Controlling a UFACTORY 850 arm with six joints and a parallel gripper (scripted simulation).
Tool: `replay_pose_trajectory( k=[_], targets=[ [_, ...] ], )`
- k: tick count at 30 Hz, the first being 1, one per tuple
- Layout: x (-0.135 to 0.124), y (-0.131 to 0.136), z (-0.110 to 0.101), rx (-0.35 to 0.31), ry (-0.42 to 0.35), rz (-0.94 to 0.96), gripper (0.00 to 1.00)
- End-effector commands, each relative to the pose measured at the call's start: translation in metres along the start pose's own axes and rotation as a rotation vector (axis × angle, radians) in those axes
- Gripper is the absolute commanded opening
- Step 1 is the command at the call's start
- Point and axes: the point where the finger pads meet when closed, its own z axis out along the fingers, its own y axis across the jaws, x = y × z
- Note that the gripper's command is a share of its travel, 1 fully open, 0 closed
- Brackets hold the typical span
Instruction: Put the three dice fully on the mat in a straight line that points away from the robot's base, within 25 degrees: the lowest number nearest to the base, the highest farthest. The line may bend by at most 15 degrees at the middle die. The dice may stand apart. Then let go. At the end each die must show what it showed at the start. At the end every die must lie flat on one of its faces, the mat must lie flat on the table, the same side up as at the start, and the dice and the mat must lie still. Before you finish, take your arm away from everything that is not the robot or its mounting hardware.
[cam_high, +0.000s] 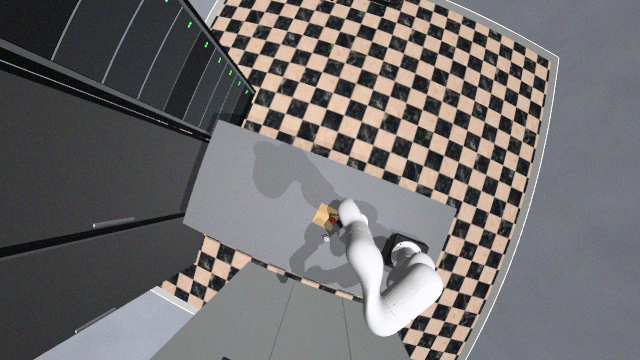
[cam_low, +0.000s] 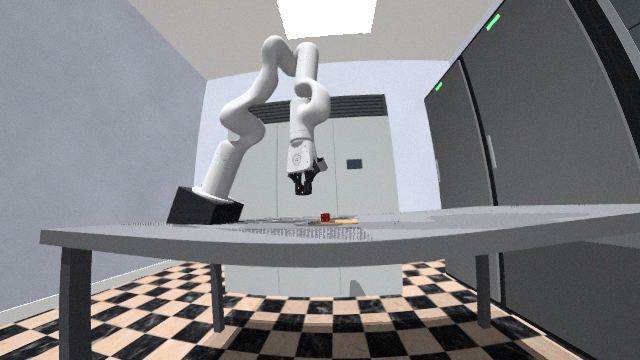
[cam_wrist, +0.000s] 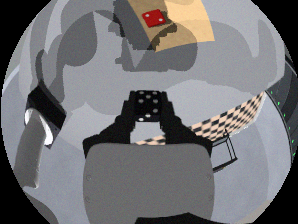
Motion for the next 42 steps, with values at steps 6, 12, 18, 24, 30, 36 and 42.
replay_pose_trajectory(
  k=[6,12,18,24,30,36,42],
  targets=[
    [0.003,0.002,-0.001,0.014,0.004,0.027,0.27],
    [0.013,0.005,0.0,0.021,0.008,0.107,0.27],
    [0.023,0.009,0.0,0.028,0.01,0.193,0.27],
    [0.042,0.015,0.0,0.039,0.01,0.362,0.27],
    [0.061,0.022,0.0,0.044,0.004,0.526,0.27],
    [0.077,0.027,0.0,0.044,-0.001,0.661,0.27],
    [0.095,0.034,-0.001,0.038,-0.006,0.82,0.27]
  ],
)
